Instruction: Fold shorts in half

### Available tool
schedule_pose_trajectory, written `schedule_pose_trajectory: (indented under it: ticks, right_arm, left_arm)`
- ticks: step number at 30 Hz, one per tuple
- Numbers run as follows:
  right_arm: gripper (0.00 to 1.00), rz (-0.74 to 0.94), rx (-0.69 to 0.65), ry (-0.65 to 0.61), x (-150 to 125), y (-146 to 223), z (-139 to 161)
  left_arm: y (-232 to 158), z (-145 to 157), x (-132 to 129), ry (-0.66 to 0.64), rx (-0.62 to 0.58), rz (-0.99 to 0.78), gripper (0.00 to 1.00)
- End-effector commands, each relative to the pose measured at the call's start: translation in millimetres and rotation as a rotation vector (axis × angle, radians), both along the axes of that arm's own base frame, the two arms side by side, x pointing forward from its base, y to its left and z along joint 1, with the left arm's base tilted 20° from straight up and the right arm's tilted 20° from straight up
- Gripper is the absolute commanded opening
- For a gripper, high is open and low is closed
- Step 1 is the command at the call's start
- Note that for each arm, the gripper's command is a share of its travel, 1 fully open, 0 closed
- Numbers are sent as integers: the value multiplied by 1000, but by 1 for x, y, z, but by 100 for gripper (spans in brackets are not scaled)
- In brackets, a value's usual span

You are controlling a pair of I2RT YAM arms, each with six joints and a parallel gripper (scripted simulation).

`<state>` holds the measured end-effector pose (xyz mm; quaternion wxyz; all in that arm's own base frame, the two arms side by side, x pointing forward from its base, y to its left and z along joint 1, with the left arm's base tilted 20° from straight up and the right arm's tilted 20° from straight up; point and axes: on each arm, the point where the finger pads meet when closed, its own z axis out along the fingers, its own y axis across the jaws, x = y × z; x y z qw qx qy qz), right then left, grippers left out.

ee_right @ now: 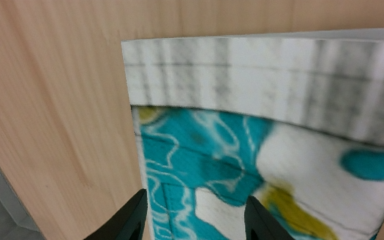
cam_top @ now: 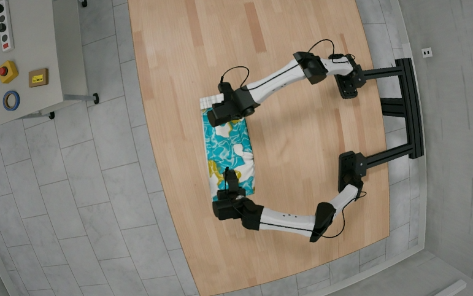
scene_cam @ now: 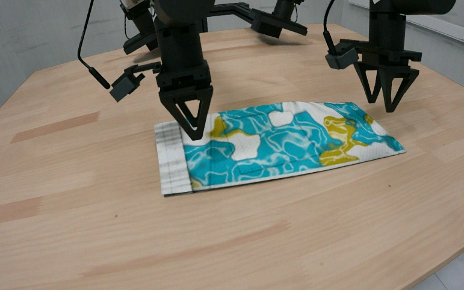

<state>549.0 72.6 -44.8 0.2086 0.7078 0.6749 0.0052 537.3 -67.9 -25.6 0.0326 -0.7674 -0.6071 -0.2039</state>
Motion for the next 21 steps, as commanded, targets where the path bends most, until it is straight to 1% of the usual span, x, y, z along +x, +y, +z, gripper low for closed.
schedule_pose_trajectory:
  ticks: [1,2,3,12,15,17,18,19,20,21]
  right_arm:
    - [54,-16,14,-87,10,0,28]
    - [54,-23,14,-87,9,-3,29]
    - [54,3,15,-87,4,13,31]
    - [54,1,17,-89,-15,20,50]
    - [54,-8,19,-95,-17,17,56]
    - [54,-8,19,-95,-17,17,56]
    - [54,-25,15,-86,-15,8,49]
    - [54,-27,15,-85,-18,6,52]
    - [54,-26,8,-62,-22,5,47]
    - [54,-25,8,-47,-22,6,41]
  left_arm:
    - [-7,31,9,-86,-19,2,54]
    - [-13,34,6,-87,-17,-8,54]
    - [-13,35,4,-86,-17,-7,54]
    - [-18,55,-18,-78,-16,-6,54]
    - [-11,56,-15,-87,-18,8,54]
    - [-11,56,-15,-87,-18,8,54]
    - [-11,48,-16,-62,-21,7,54]
    - [-10,61,-13,-86,-31,12,54]
    - [-10,61,-13,-86,-31,12,54]
    - [-7,49,-14,-63,-24,16,54]
